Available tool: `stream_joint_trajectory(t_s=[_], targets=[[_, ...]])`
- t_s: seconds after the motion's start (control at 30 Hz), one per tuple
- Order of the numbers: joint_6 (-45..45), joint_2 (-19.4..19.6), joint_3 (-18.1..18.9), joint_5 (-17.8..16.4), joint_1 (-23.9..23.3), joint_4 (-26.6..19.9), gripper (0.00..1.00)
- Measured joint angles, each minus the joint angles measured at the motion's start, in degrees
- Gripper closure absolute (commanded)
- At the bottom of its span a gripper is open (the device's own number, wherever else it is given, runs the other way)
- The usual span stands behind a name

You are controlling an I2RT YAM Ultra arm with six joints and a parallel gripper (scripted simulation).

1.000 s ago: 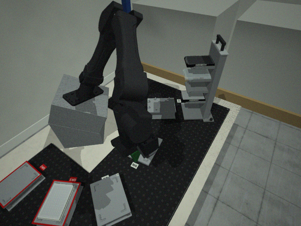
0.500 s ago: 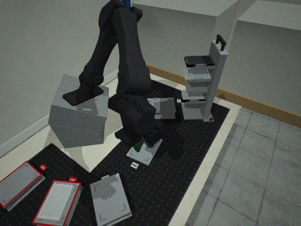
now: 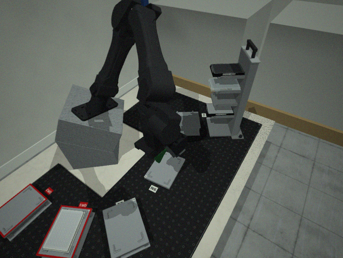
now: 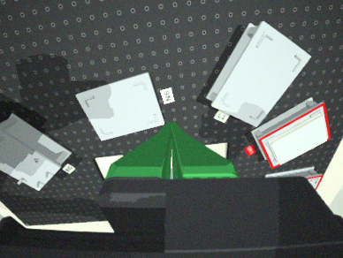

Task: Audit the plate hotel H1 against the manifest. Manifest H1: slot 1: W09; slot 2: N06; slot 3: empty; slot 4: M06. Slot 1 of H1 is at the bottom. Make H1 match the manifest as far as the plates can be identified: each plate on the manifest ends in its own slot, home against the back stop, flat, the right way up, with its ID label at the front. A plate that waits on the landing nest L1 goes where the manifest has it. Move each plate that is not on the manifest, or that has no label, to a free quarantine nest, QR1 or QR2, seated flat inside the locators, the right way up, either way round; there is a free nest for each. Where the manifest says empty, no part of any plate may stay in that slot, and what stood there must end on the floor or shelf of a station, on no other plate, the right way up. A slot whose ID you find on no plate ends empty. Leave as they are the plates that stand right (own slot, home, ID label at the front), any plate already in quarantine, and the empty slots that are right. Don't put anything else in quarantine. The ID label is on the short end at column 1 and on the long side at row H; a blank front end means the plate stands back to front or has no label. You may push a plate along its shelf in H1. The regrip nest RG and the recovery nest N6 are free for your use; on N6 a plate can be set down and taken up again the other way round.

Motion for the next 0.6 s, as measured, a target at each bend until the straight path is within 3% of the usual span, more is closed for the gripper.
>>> stream_joint_trajectory(t_s=[0.2, 0.33, 0.6], targets=[[0.39, -3.43, -4.42, 0.26, 1.77, -0.15, 1.00], [-1.11, -4.17, -4.63, 0.24, 2.38, -1.31, 1.00], [-1.20, -7.63, -8.79, 0.52, 4.00, -1.60, 1.00]])
